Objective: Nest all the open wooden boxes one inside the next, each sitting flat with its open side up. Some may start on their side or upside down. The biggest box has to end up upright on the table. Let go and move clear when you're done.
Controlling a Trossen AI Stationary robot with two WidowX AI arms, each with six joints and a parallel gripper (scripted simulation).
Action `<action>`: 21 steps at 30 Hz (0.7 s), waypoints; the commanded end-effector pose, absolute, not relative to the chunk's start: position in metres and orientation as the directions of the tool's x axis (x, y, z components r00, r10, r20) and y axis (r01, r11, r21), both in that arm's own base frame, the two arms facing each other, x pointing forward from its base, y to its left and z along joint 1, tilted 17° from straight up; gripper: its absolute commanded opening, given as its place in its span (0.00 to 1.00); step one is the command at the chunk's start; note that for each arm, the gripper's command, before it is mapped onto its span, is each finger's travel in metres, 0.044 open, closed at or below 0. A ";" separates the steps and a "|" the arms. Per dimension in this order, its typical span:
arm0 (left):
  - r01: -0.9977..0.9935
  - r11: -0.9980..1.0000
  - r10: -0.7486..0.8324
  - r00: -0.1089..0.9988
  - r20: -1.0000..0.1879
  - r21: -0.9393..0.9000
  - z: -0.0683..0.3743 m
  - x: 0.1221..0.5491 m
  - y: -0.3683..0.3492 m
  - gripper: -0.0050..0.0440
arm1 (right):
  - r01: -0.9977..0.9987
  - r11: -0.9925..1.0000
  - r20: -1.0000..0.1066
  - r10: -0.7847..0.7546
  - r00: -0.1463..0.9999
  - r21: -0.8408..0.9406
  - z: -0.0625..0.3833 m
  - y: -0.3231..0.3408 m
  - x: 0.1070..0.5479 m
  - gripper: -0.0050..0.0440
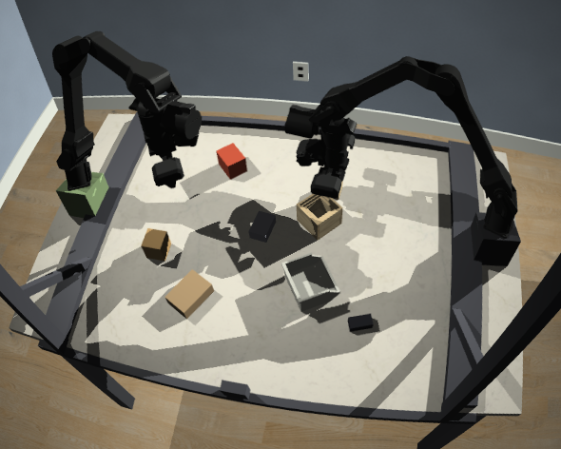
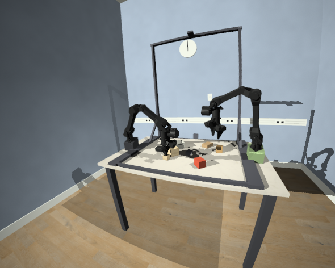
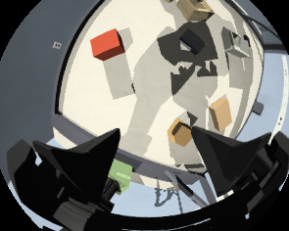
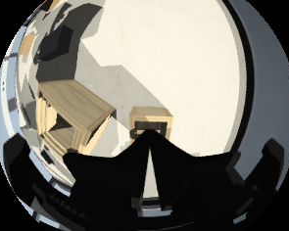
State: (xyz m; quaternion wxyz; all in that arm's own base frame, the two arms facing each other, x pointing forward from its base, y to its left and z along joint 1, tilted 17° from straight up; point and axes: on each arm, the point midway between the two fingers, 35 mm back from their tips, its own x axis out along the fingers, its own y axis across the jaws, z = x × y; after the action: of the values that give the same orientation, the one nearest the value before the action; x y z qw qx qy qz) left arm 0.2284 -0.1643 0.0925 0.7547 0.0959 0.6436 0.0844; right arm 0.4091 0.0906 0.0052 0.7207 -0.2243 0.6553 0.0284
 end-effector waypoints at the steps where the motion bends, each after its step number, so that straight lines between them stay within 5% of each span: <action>1: -0.009 0.970 0.241 0.171 -0.955 0.243 0.097 0.229 -0.165 0.92 | -0.333 0.899 -0.956 -0.237 0.174 -0.284 0.011 0.093 0.417 0.00; 7: -0.009 0.970 0.241 0.171 -0.955 0.243 0.097 0.229 -0.165 0.92 | -0.333 0.899 -0.956 -0.240 0.167 -0.284 0.005 0.091 0.417 0.00; 8: -0.009 0.970 0.241 0.171 -0.955 0.243 0.097 0.229 -0.165 0.92 | -0.333 0.899 -0.957 -0.241 0.163 -0.283 0.003 0.091 0.417 0.15; 13: -0.009 0.970 0.241 0.171 -0.955 0.243 0.097 0.229 -0.165 0.92 | -0.327 0.901 -0.954 -0.238 0.180 -0.286 0.011 0.092 0.418 0.40; 21: -0.009 0.970 0.241 0.171 -0.955 0.243 0.097 0.229 -0.165 0.92 | -0.327 0.901 -0.954 -0.238 0.180 -0.286 0.011 0.092 0.418 0.41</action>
State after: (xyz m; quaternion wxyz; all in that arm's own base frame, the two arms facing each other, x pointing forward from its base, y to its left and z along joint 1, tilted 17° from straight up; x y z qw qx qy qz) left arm 0.2284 -0.1643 0.0925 0.7547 0.0959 0.6435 0.0845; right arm 0.4143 0.0904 0.0015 0.7264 -0.2232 0.6494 0.0286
